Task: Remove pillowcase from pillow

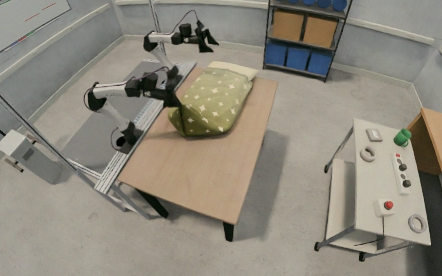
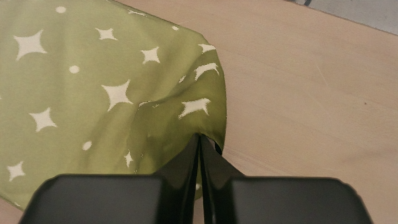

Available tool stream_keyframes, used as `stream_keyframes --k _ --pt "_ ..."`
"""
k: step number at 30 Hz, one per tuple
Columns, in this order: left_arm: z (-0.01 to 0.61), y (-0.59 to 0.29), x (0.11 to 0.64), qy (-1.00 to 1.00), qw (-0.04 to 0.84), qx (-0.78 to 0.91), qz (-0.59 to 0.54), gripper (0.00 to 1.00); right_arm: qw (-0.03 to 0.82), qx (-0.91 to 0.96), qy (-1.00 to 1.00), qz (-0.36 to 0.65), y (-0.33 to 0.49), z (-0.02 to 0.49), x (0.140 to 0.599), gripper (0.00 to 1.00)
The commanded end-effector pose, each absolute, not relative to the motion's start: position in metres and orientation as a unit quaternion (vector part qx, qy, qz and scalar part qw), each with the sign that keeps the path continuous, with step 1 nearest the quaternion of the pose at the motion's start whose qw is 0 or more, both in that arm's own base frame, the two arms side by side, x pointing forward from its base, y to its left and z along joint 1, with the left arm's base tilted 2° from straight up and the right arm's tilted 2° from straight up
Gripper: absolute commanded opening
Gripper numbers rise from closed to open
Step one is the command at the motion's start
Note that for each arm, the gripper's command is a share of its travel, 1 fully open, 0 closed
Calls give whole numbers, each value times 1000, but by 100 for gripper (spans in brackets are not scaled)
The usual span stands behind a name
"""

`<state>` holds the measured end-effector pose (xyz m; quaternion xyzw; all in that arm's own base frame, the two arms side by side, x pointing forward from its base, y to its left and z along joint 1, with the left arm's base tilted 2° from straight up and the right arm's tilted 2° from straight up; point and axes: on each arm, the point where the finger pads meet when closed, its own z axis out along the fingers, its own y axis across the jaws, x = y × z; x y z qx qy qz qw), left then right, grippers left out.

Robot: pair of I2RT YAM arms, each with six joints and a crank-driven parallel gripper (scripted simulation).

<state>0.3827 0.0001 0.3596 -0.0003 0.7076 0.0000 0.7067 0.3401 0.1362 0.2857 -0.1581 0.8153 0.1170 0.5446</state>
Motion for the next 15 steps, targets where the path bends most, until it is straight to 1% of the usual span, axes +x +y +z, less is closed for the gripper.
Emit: stream_keyframes --k 1,10,13,15 --pt "376 2 380 696 718 -2 7 100 573 -140 800 114 125 292 341 1" --pt "376 2 380 696 718 -2 7 100 574 -122 803 104 107 268 338 1" --pt "376 2 380 696 718 -2 7 100 577 -121 801 100 104 268 339 1" --pt "376 2 380 696 718 -2 7 100 573 -116 806 98 100 258 337 1"
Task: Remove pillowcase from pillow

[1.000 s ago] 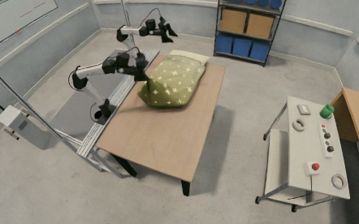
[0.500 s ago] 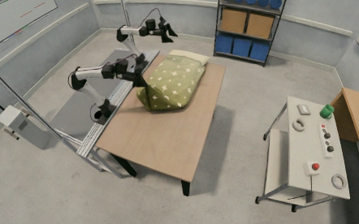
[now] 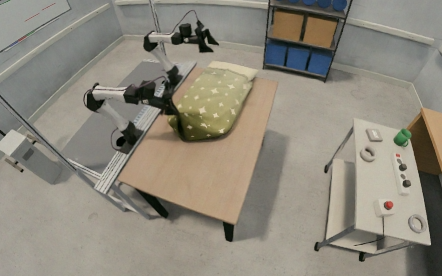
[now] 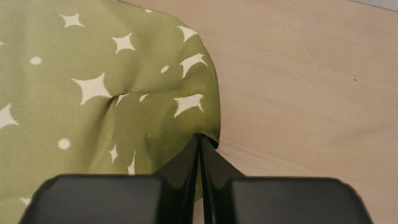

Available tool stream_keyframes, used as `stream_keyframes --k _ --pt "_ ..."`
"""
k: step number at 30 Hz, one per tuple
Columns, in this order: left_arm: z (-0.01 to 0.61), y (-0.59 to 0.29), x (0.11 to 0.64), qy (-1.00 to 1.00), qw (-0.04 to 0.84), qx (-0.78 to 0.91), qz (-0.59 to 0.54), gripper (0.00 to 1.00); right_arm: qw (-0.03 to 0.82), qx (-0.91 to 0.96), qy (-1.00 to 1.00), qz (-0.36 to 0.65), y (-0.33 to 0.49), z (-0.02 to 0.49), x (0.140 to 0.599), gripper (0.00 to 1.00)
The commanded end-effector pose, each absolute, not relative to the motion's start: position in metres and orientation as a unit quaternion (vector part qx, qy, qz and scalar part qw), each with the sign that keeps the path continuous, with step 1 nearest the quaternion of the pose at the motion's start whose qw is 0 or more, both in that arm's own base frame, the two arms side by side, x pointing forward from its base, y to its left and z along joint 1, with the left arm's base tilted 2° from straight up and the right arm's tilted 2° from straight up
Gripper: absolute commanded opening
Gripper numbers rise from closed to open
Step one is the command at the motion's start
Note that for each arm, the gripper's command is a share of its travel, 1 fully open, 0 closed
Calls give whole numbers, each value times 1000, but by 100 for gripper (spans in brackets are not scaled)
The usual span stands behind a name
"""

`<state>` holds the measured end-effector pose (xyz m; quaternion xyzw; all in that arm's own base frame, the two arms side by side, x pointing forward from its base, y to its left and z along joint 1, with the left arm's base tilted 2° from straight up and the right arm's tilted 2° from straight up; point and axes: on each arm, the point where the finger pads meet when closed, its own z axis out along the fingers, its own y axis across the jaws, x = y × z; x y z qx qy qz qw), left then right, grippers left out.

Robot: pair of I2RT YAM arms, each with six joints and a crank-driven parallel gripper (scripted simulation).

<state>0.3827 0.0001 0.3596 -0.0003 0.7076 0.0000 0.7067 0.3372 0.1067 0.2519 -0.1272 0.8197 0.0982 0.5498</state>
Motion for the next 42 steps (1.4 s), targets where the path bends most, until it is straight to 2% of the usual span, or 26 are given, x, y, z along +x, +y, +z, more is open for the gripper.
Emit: stream_keyframes --k 1,12,14,15,16,22,32,33,36,42 --pt "376 2 380 696 718 -2 7 100 573 -114 806 97 98 255 337 1" --pt "376 2 380 696 718 -2 7 100 566 -97 814 82 83 233 332 1" --pt "376 2 380 696 718 -2 7 100 566 -97 814 82 83 233 332 1" --pt "376 2 380 696 718 -2 7 100 580 -99 805 83 84 251 336 1" --pt "376 2 380 696 718 -2 7 100 561 -95 818 80 81 228 331 1" --pt "376 2 380 696 718 -2 7 100 567 -84 816 74 72 220 332 1" --pt "376 2 380 696 718 -2 7 100 572 -82 813 71 69 222 333 1" --pt "376 2 380 696 718 -2 7 100 561 -79 821 70 67 210 329 1" --pt "376 2 380 696 718 -2 7 100 573 -79 813 71 68 223 332 1" --pt "376 2 380 696 718 -2 7 100 556 -80 824 70 69 209 334 1"
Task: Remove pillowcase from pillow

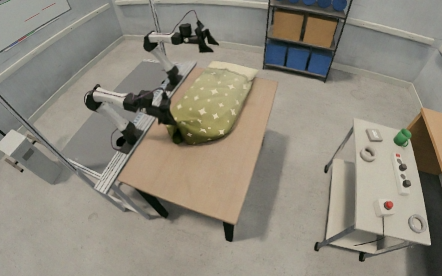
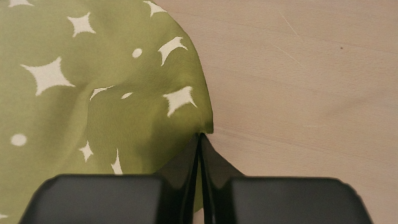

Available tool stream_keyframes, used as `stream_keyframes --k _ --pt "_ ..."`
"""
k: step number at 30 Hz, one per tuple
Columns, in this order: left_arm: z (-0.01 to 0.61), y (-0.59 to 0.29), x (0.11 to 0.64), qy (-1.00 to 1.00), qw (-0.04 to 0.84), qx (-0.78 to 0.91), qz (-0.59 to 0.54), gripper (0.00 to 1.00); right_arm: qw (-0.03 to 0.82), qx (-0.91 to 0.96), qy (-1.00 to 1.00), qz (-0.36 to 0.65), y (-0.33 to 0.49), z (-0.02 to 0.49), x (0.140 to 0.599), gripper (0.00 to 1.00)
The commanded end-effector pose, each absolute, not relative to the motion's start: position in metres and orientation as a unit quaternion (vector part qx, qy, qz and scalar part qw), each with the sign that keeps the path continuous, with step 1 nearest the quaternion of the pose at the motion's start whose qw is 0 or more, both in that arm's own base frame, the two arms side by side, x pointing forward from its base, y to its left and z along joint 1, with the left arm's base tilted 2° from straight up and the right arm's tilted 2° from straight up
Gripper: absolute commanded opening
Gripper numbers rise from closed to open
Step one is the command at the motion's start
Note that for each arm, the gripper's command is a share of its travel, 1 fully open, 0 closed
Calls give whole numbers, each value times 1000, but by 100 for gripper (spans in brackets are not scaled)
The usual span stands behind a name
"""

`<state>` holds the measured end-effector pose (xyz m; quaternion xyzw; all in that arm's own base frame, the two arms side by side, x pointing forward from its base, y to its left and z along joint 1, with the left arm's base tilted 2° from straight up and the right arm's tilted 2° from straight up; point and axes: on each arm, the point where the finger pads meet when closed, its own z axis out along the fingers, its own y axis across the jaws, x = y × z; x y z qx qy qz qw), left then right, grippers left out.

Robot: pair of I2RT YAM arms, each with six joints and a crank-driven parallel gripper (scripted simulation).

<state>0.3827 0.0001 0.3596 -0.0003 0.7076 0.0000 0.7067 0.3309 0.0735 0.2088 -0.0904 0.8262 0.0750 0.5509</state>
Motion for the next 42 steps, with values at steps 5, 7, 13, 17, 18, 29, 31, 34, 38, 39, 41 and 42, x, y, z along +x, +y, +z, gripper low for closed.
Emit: stream_keyframes --k 5,7,13,17,18,29,31,34,38,39,41,42 --pt "376 2 380 696 718 -2 7 100 548 -82 829 70 69 203 332 1" --pt "376 2 380 696 718 -2 7 100 554 -85 825 71 71 210 332 1" --pt "376 2 380 696 718 -2 7 100 549 -84 828 72 71 203 330 1" --pt "376 2 380 696 718 -2 7 100 552 -86 826 73 73 206 332 1" --pt "376 2 380 696 718 -2 7 100 551 -86 827 73 73 206 332 1" --pt "376 2 380 696 718 -2 7 100 561 -86 820 74 72 215 329 1" --pt "376 2 380 696 718 -2 7 100 559 -86 821 74 72 214 328 1" --pt "376 2 380 696 718 -2 7 100 559 -86 821 74 72 215 328 1" --pt "376 2 380 696 718 -2 7 100 560 -86 821 75 73 215 328 1" --pt "376 2 380 696 718 -2 7 100 560 -86 821 75 73 215 328 1" --pt "376 2 380 696 718 -2 7 100 562 -87 819 74 72 217 330 1" --pt "376 2 380 696 718 -2 7 100 562 -87 819 75 73 217 328 1"
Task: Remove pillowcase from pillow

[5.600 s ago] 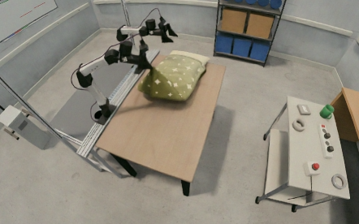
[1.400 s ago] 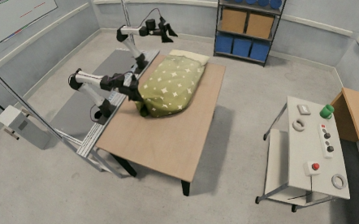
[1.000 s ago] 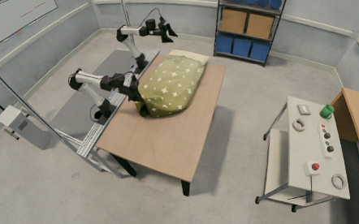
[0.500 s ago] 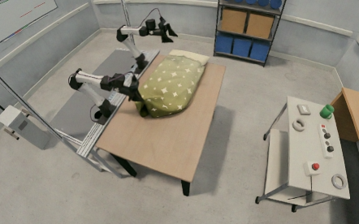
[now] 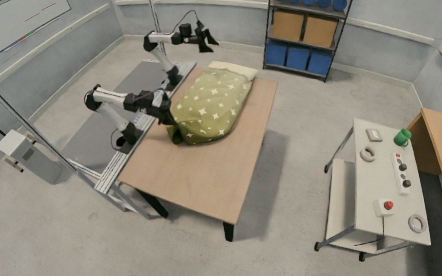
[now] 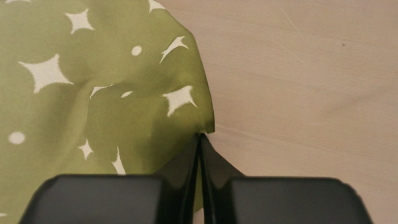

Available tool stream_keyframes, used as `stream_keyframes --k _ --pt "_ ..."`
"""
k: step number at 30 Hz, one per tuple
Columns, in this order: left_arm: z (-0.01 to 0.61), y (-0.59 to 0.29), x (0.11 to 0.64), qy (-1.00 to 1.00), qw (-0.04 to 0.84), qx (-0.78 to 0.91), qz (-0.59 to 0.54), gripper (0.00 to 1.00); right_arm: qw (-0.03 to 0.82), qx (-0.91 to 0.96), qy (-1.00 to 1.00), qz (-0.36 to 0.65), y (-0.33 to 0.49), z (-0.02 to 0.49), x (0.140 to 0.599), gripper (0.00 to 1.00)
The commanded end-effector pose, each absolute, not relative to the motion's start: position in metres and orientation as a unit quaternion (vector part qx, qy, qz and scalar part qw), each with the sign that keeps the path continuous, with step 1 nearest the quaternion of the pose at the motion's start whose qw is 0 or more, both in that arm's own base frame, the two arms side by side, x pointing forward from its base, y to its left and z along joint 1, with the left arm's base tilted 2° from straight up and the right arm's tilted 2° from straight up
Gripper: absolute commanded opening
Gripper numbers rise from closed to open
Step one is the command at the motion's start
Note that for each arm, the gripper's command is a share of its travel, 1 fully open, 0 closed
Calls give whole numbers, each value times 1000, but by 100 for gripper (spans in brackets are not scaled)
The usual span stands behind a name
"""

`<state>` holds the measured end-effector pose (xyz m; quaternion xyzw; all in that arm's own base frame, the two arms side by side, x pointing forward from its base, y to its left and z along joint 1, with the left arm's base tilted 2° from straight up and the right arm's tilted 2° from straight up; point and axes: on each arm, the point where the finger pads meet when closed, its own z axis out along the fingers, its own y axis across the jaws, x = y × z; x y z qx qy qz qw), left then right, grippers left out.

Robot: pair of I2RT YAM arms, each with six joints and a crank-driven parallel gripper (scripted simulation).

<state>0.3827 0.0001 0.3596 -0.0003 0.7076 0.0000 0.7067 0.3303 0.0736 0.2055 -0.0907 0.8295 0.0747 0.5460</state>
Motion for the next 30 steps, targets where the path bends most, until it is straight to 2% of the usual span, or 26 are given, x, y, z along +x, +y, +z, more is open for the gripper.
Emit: stream_keyframes --k 1,2,3,19,30 --pt "376 2 380 696 718 -2 7 100 562 -87 819 75 73 217 328 1" --pt "376 2 380 696 718 -2 7 100 562 -87 819 75 73 217 328 1" --pt "376 2 380 696 718 -2 7 46 561 -87 819 75 73 217 328 1" --pt "376 2 380 696 718 -2 7 46 555 -86 824 73 72 212 331 1" --pt "334 64 368 767 637 -51 53 46 555 -86 824 73 72 212 331 1"
